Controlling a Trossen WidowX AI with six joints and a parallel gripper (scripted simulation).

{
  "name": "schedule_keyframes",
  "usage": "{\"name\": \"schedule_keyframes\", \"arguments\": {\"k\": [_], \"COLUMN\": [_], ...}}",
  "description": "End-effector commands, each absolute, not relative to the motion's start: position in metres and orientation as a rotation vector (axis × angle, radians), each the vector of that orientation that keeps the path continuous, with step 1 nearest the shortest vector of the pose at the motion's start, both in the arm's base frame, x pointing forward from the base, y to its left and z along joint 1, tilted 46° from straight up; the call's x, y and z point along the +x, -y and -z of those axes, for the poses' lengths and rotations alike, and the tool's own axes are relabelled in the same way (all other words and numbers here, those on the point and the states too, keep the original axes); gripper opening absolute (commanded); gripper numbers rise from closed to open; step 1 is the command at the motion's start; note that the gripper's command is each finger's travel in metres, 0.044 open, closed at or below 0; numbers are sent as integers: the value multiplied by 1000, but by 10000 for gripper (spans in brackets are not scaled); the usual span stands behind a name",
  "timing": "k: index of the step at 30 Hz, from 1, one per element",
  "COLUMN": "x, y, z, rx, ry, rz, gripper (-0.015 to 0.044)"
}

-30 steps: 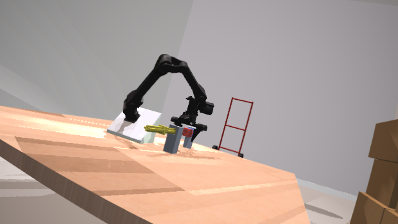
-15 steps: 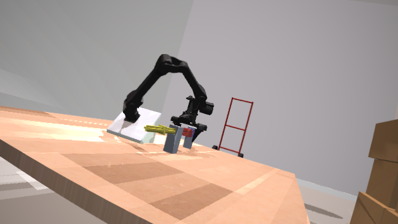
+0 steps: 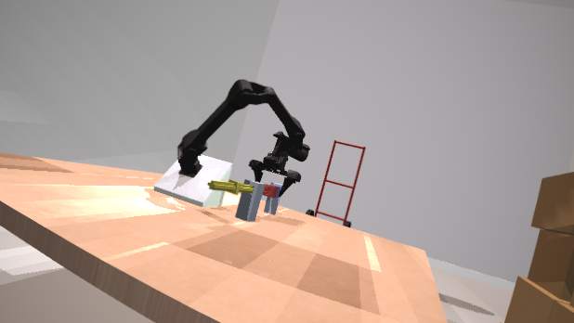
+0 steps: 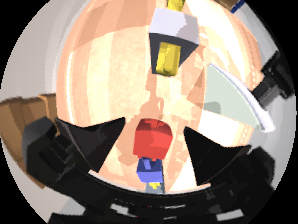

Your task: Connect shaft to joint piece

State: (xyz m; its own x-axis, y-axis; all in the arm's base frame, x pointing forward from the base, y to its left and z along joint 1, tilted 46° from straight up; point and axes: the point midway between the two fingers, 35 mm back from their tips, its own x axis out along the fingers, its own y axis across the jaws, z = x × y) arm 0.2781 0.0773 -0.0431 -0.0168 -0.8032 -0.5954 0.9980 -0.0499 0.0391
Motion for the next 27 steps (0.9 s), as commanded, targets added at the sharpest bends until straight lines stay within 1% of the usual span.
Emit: {"name": "schedule_keyframes", "arguments": {"k": [1, 27], "x": [282, 281], "y": [-88, -153], "z": [35, -28], "rx": [476, -149], "ry": [-542, -1144], "rz": [1502, 1037], "gripper": [440, 440]}}
